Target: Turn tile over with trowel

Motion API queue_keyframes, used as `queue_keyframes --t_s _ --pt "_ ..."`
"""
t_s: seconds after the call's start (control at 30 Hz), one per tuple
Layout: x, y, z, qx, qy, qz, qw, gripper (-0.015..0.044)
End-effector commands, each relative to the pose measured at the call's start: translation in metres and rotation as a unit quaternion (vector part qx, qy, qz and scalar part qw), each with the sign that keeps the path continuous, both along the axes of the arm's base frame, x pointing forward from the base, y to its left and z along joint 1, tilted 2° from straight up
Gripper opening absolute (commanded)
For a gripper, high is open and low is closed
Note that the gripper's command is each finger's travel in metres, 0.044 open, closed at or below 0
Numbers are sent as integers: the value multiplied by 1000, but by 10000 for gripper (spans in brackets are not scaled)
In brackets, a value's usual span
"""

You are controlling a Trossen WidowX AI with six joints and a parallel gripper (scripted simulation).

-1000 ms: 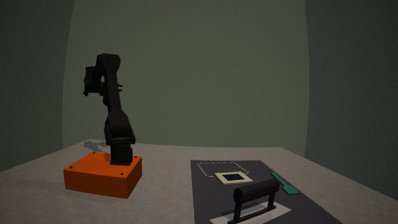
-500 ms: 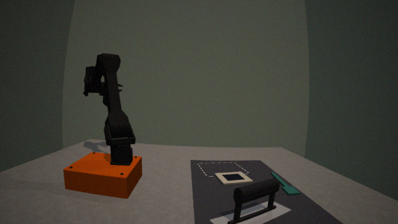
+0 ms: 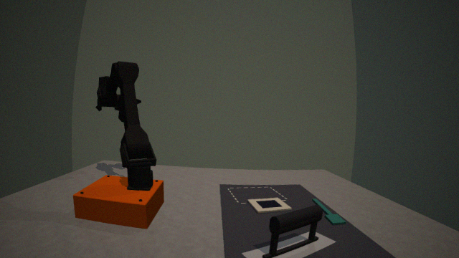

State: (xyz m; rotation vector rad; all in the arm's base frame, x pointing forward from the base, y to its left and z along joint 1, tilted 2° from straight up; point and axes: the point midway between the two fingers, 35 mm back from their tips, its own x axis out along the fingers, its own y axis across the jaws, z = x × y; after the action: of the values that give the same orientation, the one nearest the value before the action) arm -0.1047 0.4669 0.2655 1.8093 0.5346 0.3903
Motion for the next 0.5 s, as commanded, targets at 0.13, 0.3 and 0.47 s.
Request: queue_keyframes --t_s 0.13,0.3,0.47 --pt "0 0 0 0 0 0 1000 0" --pt "0 0 0 0 0 0 1000 126" --pt "0 6 9 -13 -4 34 999 257"
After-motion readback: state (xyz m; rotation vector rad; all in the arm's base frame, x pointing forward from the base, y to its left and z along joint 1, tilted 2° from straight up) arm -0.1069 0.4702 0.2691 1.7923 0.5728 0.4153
